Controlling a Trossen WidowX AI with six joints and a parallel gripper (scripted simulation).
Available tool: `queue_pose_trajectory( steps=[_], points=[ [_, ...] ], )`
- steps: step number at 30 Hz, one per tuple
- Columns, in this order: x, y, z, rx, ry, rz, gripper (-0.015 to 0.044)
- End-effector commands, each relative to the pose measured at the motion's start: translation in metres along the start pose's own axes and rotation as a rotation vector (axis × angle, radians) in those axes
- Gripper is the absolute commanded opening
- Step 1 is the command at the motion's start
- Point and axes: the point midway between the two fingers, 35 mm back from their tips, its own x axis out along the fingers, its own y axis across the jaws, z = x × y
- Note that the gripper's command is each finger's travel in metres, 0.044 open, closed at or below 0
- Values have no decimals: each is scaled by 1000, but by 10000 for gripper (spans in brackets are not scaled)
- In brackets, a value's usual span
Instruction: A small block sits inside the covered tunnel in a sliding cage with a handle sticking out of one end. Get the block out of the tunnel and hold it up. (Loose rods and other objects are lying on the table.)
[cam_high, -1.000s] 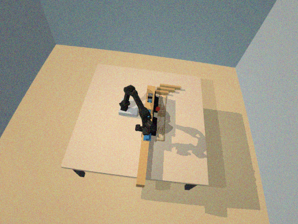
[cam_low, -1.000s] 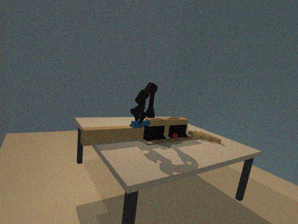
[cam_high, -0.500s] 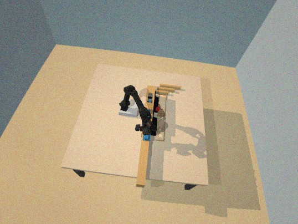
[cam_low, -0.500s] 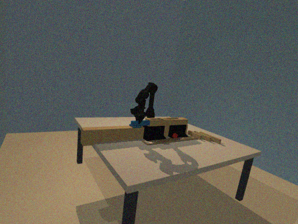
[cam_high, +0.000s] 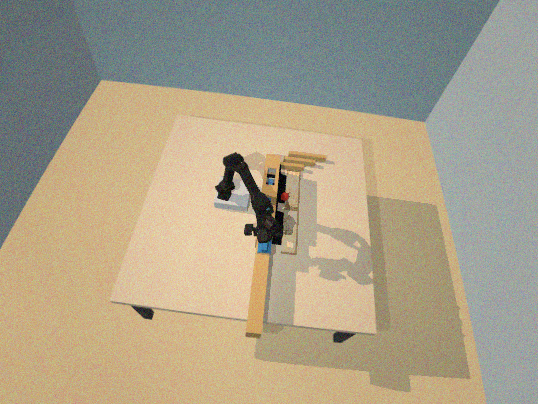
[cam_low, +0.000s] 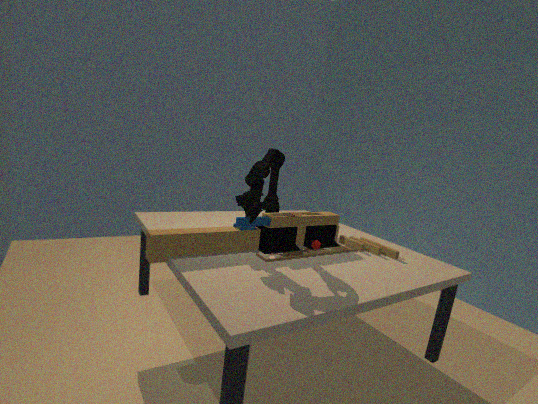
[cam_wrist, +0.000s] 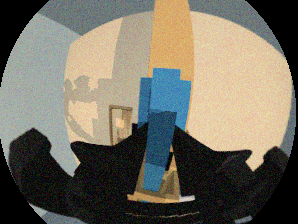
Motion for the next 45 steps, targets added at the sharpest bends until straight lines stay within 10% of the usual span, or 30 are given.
queue_pose_trajectory(
  steps=[1,11,28,45],
  points=[
    [-1,1,-20,-7,25,1,0],
    [-4,0,-52,-7,32,-1,0],
    [-39,2,-1,-5,22,-3,440],
    [-26,4,-23,-6,41,8,440]
  ],
)
